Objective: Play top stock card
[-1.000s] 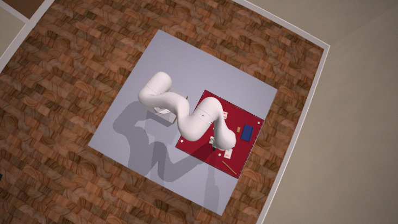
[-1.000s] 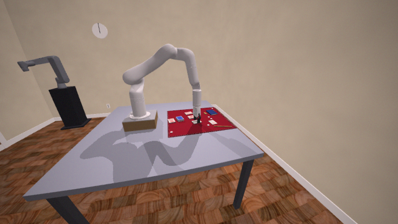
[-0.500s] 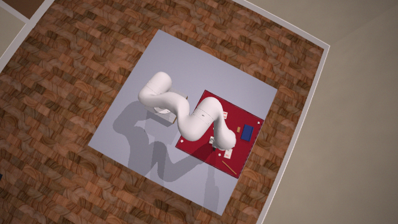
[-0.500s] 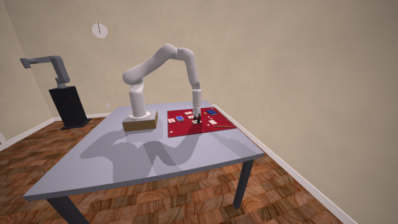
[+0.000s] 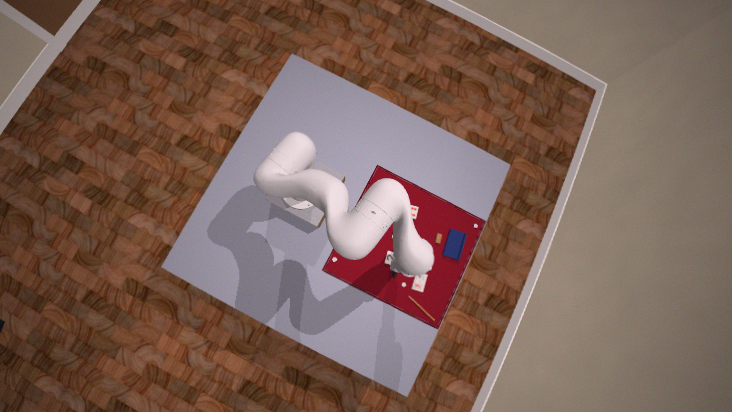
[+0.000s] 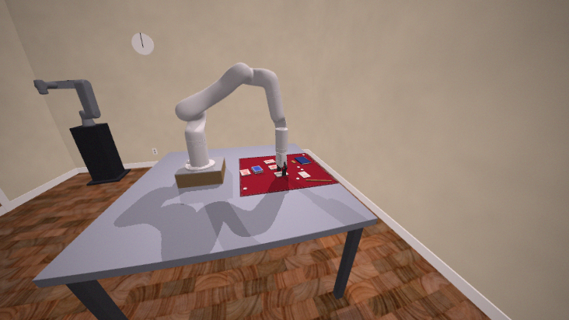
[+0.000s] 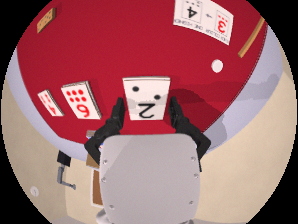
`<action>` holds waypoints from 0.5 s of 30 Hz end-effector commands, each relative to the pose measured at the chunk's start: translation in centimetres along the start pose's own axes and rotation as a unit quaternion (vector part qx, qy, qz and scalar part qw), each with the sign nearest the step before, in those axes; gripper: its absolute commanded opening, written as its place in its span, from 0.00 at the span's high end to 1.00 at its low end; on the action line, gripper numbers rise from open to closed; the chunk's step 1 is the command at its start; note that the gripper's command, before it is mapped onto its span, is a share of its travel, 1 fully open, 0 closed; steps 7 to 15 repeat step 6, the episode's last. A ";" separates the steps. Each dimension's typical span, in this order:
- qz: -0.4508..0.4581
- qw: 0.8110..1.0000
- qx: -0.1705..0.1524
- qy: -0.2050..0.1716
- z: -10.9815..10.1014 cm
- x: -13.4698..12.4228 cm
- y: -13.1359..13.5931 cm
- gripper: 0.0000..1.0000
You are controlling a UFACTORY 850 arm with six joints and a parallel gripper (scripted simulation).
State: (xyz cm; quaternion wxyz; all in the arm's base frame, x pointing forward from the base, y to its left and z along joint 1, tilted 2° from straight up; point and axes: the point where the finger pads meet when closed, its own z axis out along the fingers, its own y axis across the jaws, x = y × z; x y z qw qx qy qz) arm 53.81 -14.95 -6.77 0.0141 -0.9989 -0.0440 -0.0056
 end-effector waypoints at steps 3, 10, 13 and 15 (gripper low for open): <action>0.000 1.000 0.000 0.001 -0.1 0.1 0.0 0.14; 0.000 1.000 0.000 0.001 -0.1 0.1 0.0 0.14; 0.000 1.000 0.000 0.001 -0.1 0.1 0.0 0.14; 0.000 1.000 0.000 0.001 -0.1 0.1 0.0 0.14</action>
